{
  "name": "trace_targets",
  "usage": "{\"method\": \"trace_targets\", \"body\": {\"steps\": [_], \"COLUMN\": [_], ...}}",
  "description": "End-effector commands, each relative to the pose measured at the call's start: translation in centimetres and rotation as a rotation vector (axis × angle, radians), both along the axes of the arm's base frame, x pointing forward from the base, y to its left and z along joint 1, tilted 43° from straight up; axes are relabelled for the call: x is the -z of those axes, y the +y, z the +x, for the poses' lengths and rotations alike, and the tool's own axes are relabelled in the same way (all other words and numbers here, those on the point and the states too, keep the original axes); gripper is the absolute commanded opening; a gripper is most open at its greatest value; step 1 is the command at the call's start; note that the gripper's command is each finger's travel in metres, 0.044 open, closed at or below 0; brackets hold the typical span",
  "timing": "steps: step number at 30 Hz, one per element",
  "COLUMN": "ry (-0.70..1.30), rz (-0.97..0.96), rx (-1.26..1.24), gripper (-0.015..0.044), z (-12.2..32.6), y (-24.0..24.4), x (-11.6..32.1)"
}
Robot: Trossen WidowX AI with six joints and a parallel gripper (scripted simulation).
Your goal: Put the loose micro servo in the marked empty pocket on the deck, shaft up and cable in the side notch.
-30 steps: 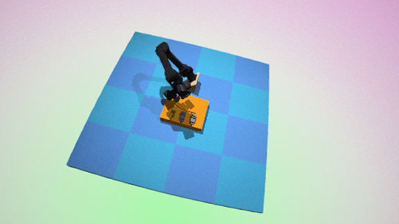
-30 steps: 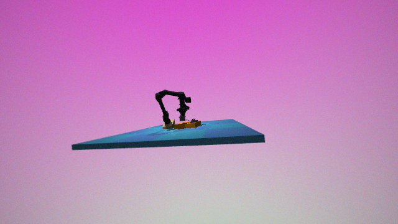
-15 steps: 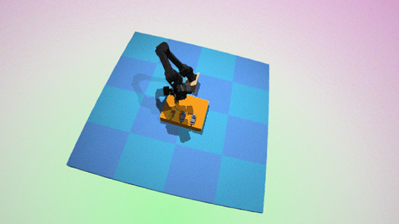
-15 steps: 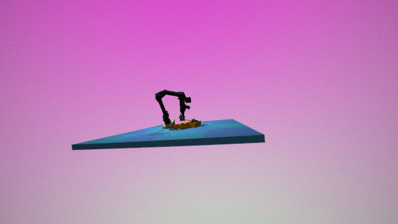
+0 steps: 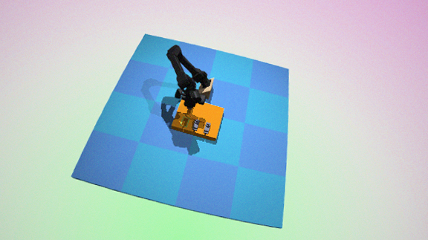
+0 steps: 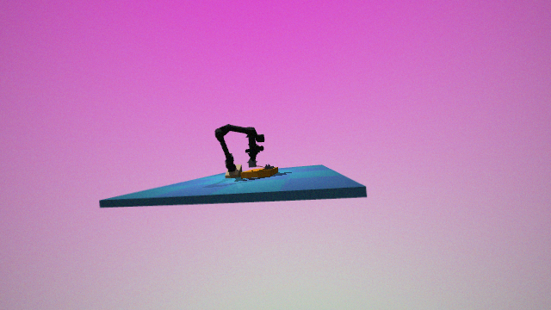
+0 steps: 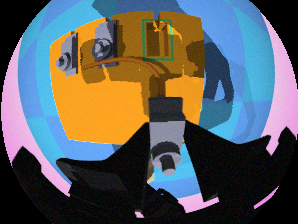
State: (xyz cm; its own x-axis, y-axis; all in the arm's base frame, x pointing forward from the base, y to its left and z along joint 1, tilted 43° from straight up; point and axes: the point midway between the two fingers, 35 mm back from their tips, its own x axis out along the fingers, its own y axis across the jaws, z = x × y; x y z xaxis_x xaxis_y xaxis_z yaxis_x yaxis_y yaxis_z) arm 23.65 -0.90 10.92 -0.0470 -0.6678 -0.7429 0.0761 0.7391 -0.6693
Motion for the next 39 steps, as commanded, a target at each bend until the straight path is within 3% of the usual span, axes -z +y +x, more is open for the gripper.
{"method": "trace_targets", "body": {"steps": [1,29,39], "ry": [-0.014,-0.021,-0.021], "rz": [-0.004,-0.004,-0.005], "rx": [0.009,0.009,0.009], "gripper": [0.0000,0.0000,0.0000], "z": [0.4,10.6,10.9], "y": [0.0,-1.1,-1.6], "x": [-0.1,-0.6,0.0]}}
